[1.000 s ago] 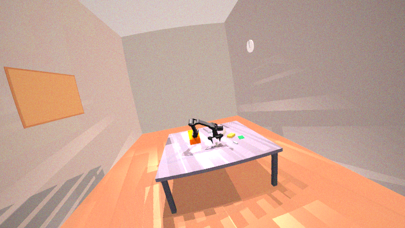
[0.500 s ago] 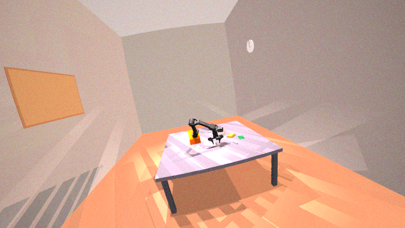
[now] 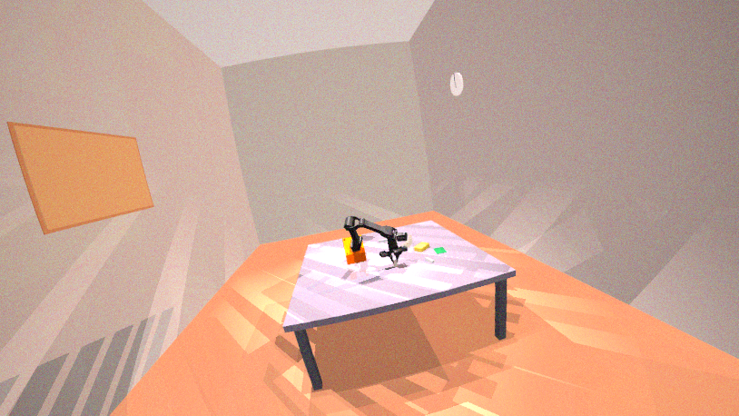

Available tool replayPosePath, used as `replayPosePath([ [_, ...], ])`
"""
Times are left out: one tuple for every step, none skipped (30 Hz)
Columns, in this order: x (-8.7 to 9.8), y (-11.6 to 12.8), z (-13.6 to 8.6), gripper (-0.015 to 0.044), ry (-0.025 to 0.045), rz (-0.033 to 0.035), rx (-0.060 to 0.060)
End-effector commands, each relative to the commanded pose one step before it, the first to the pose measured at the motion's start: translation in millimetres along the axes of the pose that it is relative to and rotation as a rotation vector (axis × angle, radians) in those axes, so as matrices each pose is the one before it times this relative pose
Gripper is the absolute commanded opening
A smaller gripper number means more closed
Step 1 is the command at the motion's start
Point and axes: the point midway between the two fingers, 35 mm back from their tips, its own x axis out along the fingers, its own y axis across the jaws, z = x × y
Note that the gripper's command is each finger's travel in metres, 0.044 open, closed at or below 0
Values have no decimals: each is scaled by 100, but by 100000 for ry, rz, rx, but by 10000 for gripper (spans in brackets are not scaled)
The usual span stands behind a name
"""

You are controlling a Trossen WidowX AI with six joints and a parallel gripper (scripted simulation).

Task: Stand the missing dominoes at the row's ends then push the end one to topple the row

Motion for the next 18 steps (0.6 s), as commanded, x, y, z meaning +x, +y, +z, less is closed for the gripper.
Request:
replayPosePath([
  [77, 1, -141, 107, 345, 74, -561],
  [0, 0, 0, 107, 0, 0, 0],
  [-222, 72, -13, 107, 152, 27, 36],
  [-673, 200, -39, 107, 427, 66, 99],
  [-1141, 282, -66, 107, 614, 65, 135],
  [-1485, 266, -82, 107, 601, 15, 122],
  [-1521, 160, -74, 107, 392, -43, 74],
  [-1538, 53, -57, 107, 173, -80, 31],
  [-1547, -51, -30, 107, -48, -95, -4],
  [-1547, -153, 4, 107, -270, -89, -33],
  [-1529, -247, 47, 107, -486, -61, -53],
  [-1187, -257, 72, 107, -530, -15, -52],
  [-707, -179, 60, 107, -380, 9, -34],
  [-234, -64, 23, 107, -137, 6, -12],
  [0, 0, 0, 107, 0, 0, 0],
  [0, 0, 0, 107, 0, 0, 0],
  [0, 0, 0, 107, 0, 0, 0],
  [0, 0, 0, 107, 0, 0, 0],
])
